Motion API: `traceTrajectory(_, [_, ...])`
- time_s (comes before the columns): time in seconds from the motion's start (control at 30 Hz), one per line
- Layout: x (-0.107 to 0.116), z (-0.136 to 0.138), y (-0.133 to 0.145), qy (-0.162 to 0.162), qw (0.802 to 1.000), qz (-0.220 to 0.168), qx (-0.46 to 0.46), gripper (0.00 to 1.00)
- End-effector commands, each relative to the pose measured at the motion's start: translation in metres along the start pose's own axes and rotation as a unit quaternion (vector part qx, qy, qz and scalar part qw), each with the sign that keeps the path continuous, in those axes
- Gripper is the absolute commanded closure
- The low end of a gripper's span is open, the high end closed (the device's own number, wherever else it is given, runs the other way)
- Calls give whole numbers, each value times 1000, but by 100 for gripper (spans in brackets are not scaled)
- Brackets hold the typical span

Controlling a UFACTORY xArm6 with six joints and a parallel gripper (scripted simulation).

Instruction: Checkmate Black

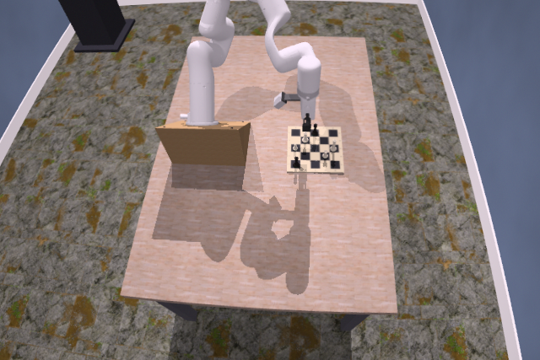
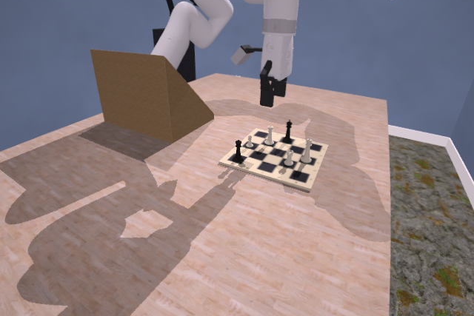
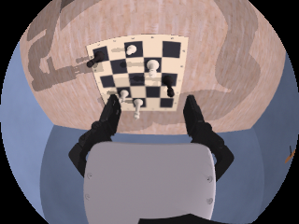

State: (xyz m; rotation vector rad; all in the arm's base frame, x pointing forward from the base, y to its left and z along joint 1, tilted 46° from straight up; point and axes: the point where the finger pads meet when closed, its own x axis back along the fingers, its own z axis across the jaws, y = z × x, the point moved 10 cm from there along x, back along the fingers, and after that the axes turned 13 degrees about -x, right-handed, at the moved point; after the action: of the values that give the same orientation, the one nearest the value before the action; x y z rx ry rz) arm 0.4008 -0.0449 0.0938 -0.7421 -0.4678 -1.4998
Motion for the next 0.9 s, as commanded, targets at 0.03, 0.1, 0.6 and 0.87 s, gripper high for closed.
traceTrajectory(0.03, [1,0,1,0,1000,-2,1,0])
traceTrajectory(0.1, [1,0,1,0,1000,-2,1,0])
traceTrajectory(0.6, [12,0,1,0,1000,-2,1,0])
traceTrajectory(0.87, [41,0,1,0,1000,-2,1,0])
